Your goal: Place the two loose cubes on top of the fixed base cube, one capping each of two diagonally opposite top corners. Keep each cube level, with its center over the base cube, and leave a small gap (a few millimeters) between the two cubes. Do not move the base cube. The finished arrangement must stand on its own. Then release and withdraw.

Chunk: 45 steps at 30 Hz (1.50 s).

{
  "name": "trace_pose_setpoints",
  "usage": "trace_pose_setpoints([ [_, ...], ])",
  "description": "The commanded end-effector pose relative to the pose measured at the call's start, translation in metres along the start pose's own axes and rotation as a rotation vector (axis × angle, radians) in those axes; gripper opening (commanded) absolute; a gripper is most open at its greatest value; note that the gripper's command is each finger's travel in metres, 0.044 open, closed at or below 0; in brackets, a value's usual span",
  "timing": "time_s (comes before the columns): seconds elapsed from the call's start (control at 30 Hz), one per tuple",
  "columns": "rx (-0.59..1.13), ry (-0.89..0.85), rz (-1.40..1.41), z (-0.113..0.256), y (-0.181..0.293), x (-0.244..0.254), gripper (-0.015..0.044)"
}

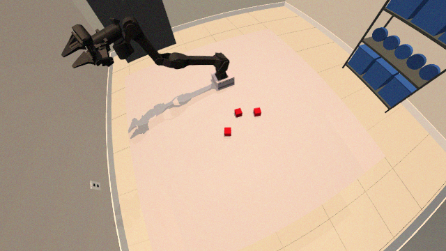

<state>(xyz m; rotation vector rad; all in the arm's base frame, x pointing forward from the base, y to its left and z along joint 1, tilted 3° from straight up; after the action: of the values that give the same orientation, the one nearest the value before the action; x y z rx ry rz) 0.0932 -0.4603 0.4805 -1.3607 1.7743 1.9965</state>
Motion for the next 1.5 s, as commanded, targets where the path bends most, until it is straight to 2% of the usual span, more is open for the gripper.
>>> trace_pose_setpoints([
  [0.0, 0.003, 0.001, 0.004, 0.001, 0.001, 0.000, 0.0374],
  [0.13, 0.079, 0.024, 0.085, 0.016, 0.021, -0.012, 0.0269],
  [0.33, 0.233, 0.064, 0.248, 0.050, 0.060, -0.035, 0.0265],
  [0.6, 0.553, 0.110, 0.598, 0.129, 0.119, -0.089, 0.0265],
  [0.83, 0.830, 0.114, 0.913, 0.205, 0.144, -0.144, 0.0265],
  [1.13, 1.184, 0.084, 1.323, 0.298, 0.137, -0.218, 0.0265],
  [1.47, 1.579, 0.025, 1.770, 0.384, 0.079, -0.296, 0.0265],
])
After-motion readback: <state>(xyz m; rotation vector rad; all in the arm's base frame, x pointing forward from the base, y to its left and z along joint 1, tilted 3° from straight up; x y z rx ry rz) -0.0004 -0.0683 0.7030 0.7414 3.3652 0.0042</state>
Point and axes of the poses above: the point midway between the two fingers, 35 mm back from their tips, its own z axis back along the fingers, its own x axis across the jaws, y = z × x, the point moved 5 cm from there along z, back along the fingers, and after that the axes turned 3 degrees about z, right-handed, at the moved point
